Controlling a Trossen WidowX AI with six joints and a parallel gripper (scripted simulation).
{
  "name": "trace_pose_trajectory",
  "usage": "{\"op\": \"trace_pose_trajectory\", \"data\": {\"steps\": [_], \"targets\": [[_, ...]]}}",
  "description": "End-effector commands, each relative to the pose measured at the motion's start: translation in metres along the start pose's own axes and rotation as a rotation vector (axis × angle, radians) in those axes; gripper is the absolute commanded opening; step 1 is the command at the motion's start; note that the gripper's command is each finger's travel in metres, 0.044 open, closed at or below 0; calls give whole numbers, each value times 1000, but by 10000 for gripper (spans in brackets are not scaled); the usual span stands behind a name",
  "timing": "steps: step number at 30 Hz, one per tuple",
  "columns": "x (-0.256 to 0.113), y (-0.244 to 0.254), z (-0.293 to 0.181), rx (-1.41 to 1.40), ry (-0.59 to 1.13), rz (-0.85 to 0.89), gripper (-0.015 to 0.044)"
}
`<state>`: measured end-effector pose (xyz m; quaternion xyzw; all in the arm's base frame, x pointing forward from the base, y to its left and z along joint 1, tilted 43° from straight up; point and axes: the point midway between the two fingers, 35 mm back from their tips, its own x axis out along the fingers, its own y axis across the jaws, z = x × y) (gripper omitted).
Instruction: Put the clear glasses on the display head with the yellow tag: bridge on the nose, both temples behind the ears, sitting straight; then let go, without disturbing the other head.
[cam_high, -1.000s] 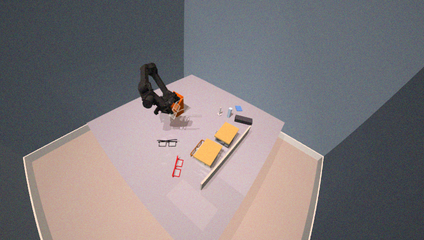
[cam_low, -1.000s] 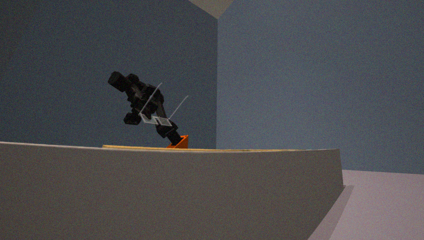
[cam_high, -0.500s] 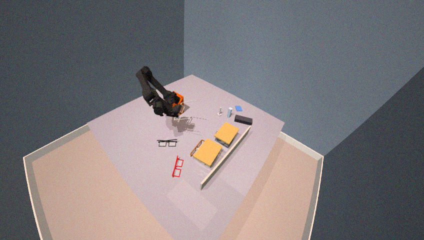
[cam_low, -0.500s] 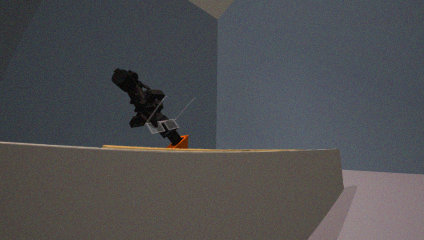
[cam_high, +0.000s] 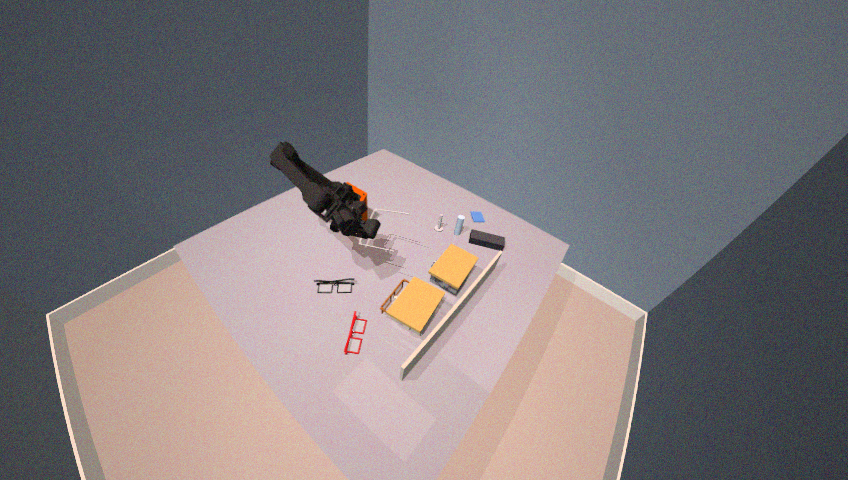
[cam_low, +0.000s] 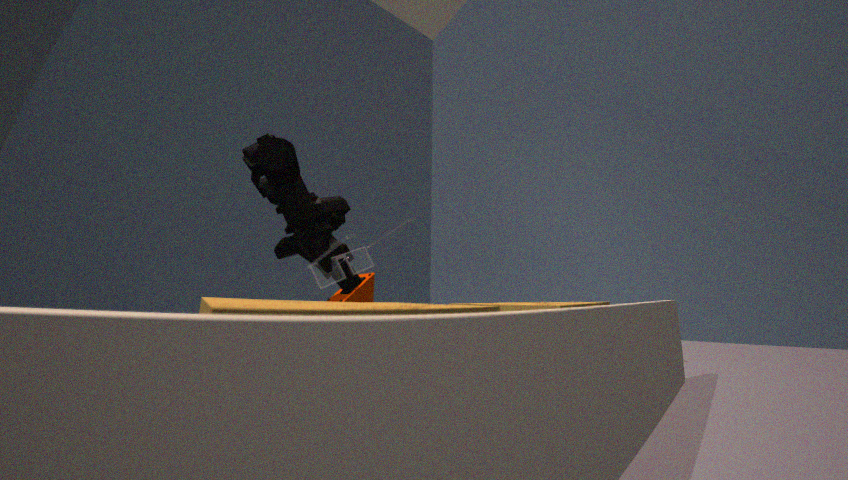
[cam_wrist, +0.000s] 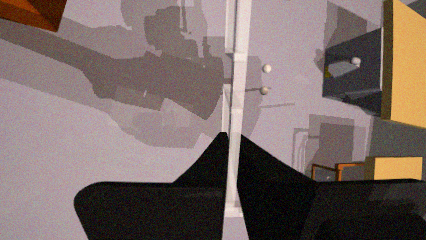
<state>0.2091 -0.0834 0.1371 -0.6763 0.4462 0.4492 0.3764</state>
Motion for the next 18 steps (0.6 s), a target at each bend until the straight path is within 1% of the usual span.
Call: {"op": "trace_pose_trajectory", "data": {"steps": [1,9,18], "targets": [[10,-9,3,37,20,56,0],[29,-23,15,87,73,154,0],[49,-38,31,130,171,236,0]]}}
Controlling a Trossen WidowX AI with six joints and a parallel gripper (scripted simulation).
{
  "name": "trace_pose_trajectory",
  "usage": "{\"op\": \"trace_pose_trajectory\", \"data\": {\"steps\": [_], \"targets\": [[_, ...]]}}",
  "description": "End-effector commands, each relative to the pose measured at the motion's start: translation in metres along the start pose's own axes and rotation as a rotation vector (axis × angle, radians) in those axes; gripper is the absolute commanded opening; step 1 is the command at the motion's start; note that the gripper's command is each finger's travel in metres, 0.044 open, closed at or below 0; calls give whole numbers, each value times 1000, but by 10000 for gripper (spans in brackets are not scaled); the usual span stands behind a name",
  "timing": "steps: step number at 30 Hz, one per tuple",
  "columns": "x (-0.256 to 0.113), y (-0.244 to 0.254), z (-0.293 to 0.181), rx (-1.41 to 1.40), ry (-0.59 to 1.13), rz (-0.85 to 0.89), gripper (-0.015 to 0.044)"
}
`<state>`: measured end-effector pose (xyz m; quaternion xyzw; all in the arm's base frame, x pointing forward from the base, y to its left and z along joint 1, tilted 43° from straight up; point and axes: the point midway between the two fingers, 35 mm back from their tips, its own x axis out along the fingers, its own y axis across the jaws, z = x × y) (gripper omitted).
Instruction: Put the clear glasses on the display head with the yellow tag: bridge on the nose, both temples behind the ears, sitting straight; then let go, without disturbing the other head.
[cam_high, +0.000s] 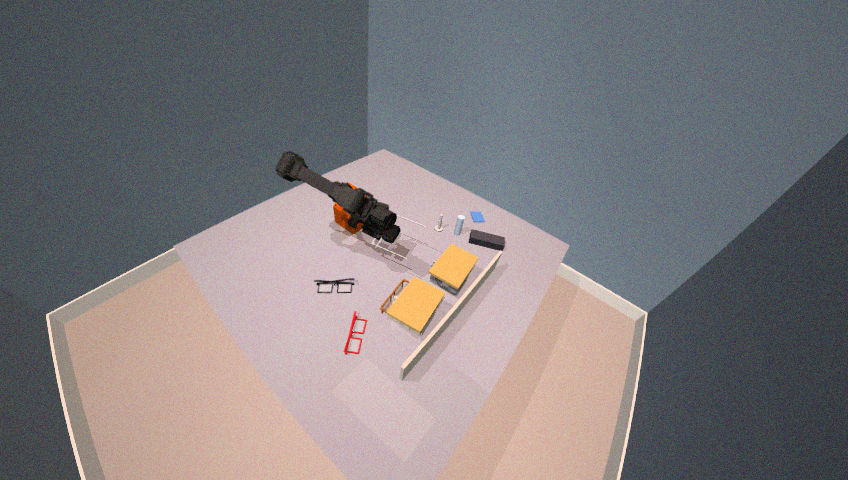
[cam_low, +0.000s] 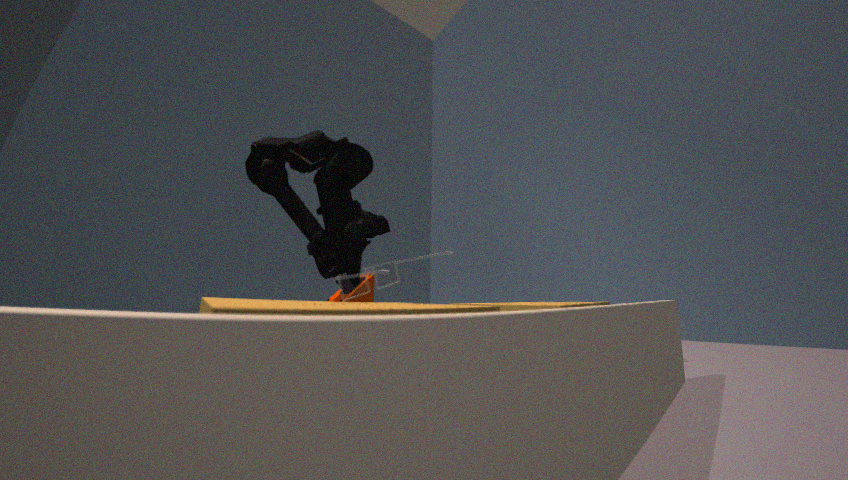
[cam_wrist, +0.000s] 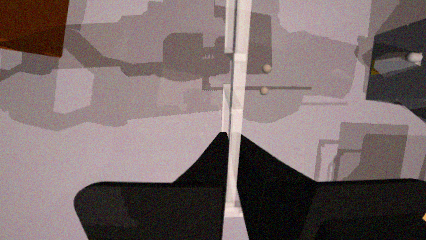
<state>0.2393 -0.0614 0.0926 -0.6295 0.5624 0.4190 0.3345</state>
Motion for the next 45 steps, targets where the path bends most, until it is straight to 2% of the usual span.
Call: {"op": "trace_pose_trajectory", "data": {"steps": [1,18,27,45], "targets": [[6,-10,9,28,59,26,0],[28,-35,54,98,306,48,0],[36,-34,50,93,340,18,0],[53,-33,44,98,297,40,0]]}}
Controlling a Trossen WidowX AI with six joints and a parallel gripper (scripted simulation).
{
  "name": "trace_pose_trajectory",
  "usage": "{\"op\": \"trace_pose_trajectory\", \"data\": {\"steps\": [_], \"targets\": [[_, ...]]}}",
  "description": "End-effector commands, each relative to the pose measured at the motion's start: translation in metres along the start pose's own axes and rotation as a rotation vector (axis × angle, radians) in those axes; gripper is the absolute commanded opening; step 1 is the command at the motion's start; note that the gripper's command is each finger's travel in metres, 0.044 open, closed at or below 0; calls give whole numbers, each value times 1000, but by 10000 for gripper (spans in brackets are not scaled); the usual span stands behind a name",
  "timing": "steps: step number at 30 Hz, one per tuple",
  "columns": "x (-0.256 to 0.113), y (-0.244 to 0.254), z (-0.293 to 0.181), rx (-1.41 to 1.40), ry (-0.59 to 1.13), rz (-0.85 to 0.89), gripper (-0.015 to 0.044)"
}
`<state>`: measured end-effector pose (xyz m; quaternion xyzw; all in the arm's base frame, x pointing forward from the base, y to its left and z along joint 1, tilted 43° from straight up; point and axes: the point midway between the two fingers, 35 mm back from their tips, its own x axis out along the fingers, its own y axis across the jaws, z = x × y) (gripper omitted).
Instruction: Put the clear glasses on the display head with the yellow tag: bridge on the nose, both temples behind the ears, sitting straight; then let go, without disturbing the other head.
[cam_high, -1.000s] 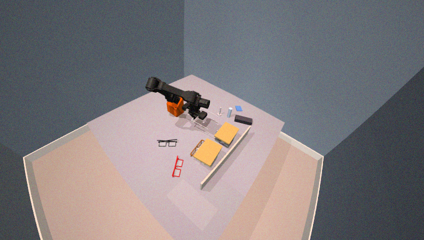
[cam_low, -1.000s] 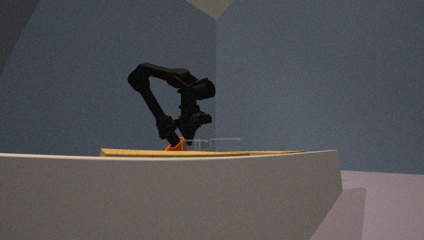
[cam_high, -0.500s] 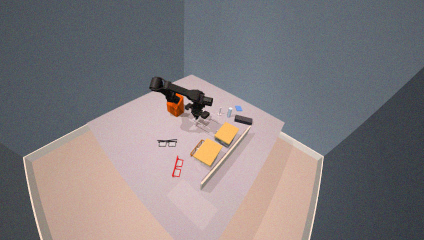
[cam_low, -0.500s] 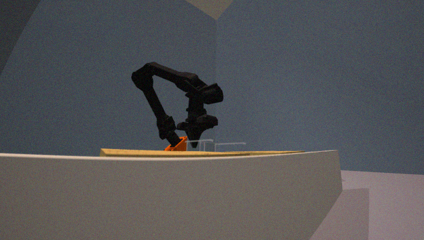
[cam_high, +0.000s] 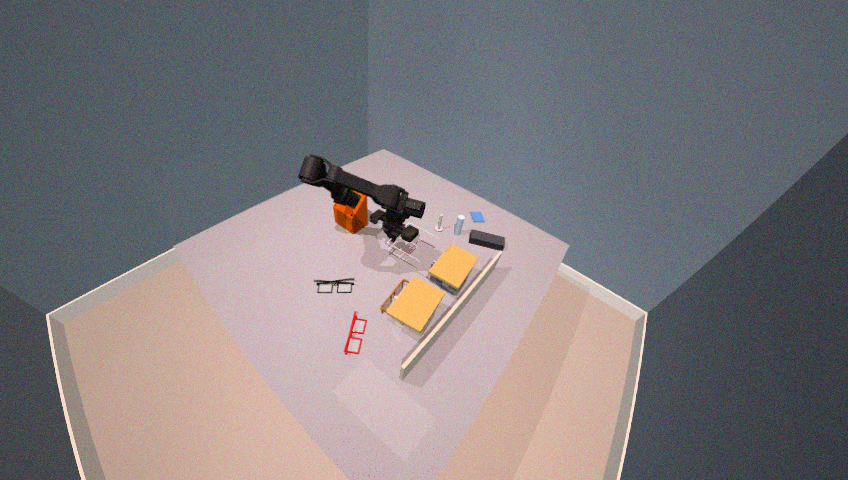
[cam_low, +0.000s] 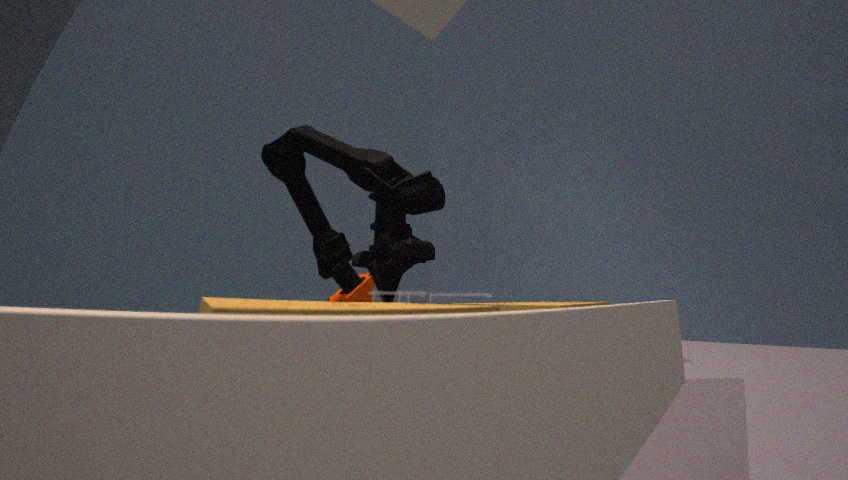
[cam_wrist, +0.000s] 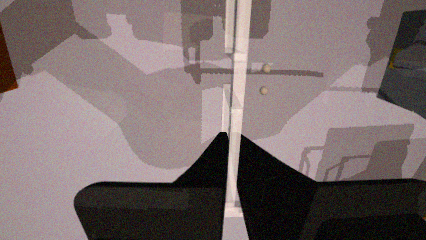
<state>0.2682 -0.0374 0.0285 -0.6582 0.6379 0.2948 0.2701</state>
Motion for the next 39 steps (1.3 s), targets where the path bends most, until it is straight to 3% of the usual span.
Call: {"op": "trace_pose_trajectory", "data": {"steps": [1,39], "targets": [[5,2,1,-6,-7,5,0],[32,-6,4,-6,15,-4,0]]}}
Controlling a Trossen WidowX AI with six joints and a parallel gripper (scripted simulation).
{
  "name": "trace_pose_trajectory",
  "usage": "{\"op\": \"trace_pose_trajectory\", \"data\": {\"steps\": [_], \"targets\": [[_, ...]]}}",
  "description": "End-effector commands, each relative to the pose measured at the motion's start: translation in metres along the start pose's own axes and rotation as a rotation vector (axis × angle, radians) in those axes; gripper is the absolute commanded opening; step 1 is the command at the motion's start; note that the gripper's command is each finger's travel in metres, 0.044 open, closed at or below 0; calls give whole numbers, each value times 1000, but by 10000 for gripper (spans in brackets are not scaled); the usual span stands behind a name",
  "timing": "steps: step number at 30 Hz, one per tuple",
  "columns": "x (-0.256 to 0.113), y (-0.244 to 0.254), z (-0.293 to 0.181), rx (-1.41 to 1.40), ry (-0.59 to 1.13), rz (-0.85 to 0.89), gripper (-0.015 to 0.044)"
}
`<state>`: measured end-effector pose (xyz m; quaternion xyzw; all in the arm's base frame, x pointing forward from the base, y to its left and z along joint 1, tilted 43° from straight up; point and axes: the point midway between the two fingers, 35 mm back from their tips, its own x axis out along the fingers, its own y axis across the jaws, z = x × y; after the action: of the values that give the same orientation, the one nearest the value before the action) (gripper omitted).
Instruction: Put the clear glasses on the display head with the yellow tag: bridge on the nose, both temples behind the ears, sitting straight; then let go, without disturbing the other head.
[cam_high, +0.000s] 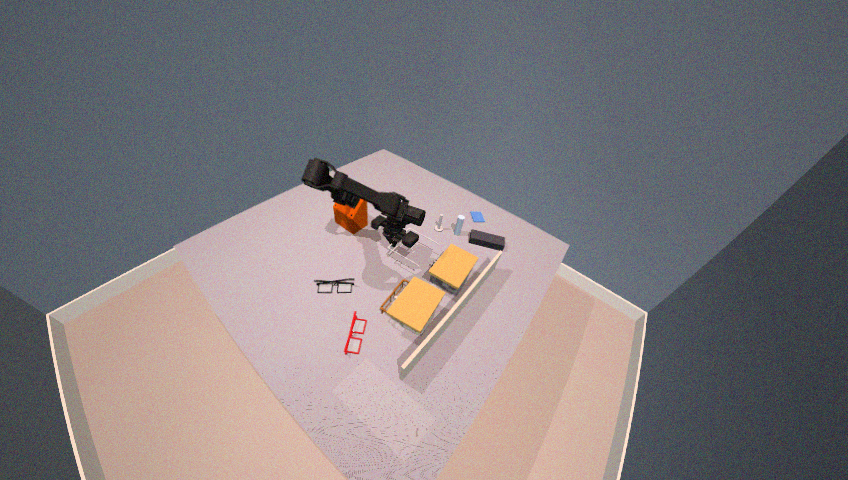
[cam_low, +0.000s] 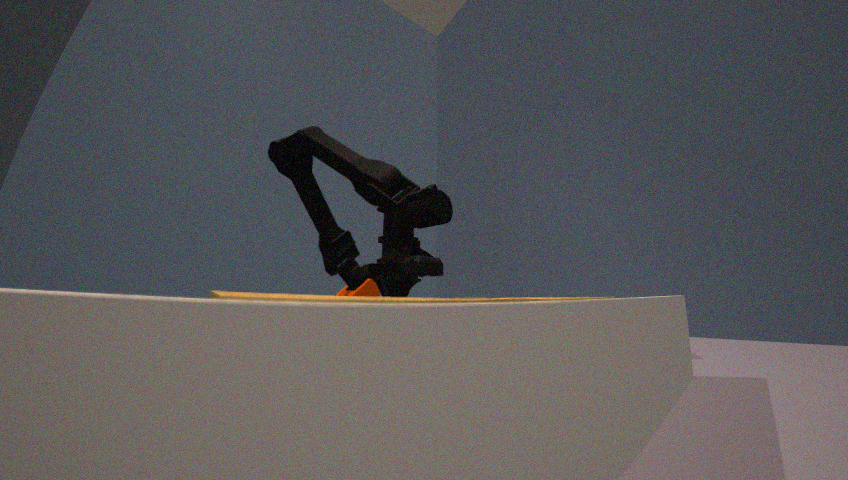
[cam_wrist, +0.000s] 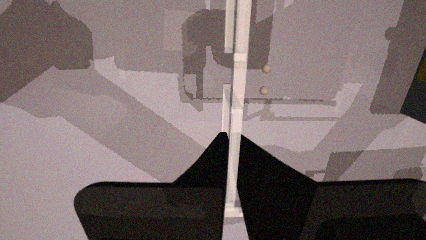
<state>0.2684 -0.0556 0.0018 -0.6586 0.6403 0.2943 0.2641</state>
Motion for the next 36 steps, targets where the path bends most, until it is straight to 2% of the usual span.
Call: {"op": "trace_pose_trajectory", "data": {"steps": [1,36], "targets": [[0,-7,-1,0,5,-13,0],[1,-53,-1,2,5,-6,0]]}}
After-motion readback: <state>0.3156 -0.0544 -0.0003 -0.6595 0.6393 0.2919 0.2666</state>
